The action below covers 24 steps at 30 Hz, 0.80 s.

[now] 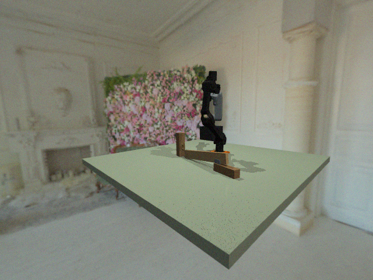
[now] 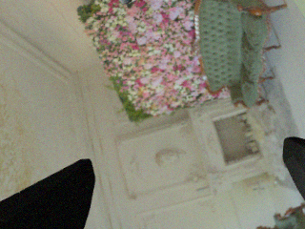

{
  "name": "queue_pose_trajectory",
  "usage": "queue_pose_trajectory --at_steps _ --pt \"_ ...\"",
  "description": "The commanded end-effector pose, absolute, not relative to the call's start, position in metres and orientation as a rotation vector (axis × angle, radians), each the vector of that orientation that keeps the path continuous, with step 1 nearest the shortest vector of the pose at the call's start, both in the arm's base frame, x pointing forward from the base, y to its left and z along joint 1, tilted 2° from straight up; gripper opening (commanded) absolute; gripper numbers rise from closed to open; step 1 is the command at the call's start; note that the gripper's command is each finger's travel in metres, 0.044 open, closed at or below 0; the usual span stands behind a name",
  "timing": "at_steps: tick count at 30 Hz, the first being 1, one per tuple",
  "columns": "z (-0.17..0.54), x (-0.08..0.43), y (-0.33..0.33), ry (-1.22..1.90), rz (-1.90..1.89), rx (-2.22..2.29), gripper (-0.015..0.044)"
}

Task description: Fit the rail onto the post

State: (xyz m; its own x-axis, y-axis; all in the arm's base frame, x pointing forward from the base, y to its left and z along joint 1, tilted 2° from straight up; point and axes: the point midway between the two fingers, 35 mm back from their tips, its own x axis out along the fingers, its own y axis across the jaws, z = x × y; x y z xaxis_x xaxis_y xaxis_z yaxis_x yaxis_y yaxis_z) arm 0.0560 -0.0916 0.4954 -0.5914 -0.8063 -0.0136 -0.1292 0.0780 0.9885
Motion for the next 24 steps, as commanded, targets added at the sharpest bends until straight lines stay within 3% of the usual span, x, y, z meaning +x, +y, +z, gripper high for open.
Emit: queue_pose_trajectory --at_steps 1,12,24 --pt "0.495 0.055 -0.091 -1.793 -1.559 0.928 0.0426" --pt "0.491 0.014 -0.096 -1.327 -1.641 1.068 0.0440" --pt "0.460 -0.008 -0.152 -0.604 -1.581 1.103 0.0440"
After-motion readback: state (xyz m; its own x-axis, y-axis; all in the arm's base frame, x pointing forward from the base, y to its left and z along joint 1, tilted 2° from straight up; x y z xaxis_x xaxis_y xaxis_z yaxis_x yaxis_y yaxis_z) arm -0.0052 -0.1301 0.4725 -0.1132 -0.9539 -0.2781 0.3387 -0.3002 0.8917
